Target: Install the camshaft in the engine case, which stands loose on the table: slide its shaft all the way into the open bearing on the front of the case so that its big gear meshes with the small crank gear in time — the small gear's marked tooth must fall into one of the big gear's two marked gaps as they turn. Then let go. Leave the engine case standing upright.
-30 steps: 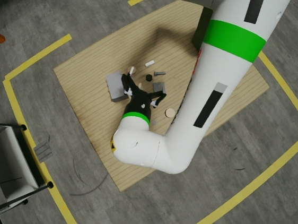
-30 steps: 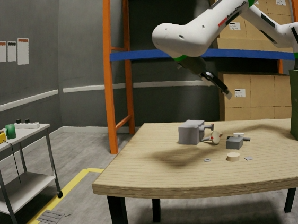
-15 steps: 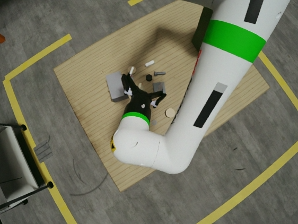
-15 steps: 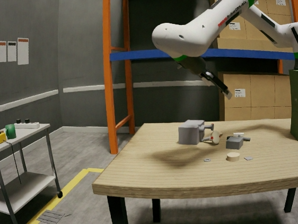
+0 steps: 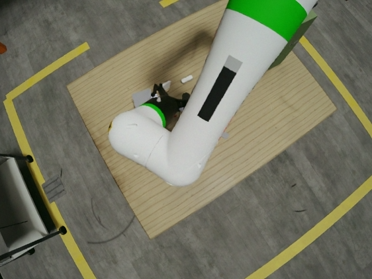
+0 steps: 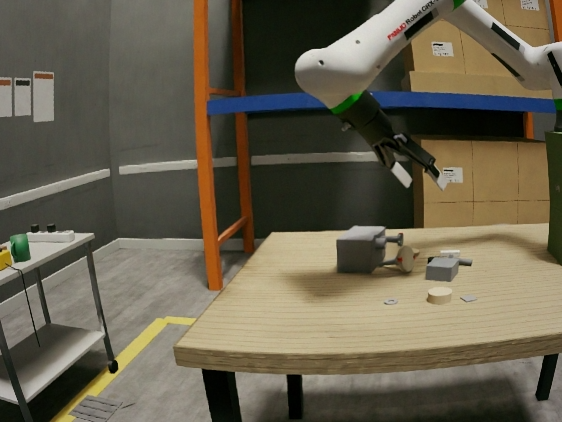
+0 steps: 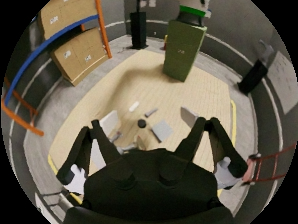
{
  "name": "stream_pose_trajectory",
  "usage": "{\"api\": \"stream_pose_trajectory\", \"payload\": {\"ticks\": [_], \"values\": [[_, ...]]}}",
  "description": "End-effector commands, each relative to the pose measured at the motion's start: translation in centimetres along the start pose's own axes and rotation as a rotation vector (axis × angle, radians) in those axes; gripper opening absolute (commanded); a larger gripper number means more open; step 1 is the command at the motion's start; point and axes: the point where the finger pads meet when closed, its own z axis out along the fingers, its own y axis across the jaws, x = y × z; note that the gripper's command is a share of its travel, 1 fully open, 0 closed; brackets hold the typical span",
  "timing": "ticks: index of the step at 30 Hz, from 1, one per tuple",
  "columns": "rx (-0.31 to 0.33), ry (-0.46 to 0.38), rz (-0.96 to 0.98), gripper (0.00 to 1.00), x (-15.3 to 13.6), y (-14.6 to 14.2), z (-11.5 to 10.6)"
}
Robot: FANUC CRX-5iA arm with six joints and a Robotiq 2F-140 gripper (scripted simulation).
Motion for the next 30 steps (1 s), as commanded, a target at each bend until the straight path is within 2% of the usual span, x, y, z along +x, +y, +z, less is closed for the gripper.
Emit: {"api": "stream_pose_trajectory", "payload": {"ticks": [1, 3, 5, 6, 8, 9, 11, 12, 13, 14, 18, 20, 23, 24, 25, 26, 27, 28, 29, 30], "values": [[-0.068, -0.046, -0.067, 1.0, 0.0, -0.2, 1.0], [-0.193, -0.174, -0.18, 1.0, -0.1, -0.3, 2.8], [-0.193, -0.174, -0.18, 1.0, -0.1, -0.3, 2.8], [-0.248, -0.255, -0.233, 1.0, -0.2, -0.3, 3.4], [-0.248, -0.255, -0.233, 1.0, -0.2, -0.3, 3.4], [-0.294, -0.343, -0.281, 1.0, -0.4, -0.4, 3.8], [-0.294, -0.343, -0.281, 1.0, -0.4, -0.4, 3.8], [-0.329, -0.439, -0.323, 1.0, -0.6, -0.6, 4.0], [-0.329, -0.439, -0.323, 1.0, -0.6, -0.6, 4.0], [-0.352, -0.537, -0.358, 1.0, -0.7, -0.9, 4.0], [-0.352, -0.537, -0.358, 1.0, -0.7, -0.9, 4.0], [-0.363, -0.73, -0.404, 1.0, -1.0, -2.0, 3.6], [-0.363, -0.73, -0.404, 1.0, -1.0, -2.0, 3.6], [-0.352, -0.818, -0.416, 1.0, -1.1, -2.7, 3.2], [-0.352, -0.818, -0.416, 1.0, -1.1, -2.7, 3.2], [-0.335, -0.898, -0.422, 1.0, -1.1, -3.5, 2.9], [-0.335, -0.898, -0.422, 1.0, -1.1, -3.5, 2.9], [-0.312, -0.968, -0.423, 1.0, -1.0, -4.4, 2.5], [-0.312, -0.968, -0.423, 1.0, -1.0, -4.4, 2.5], [-0.287, -1.027, -0.42, 1.0, -0.9, -5.2, 2.2]]}}
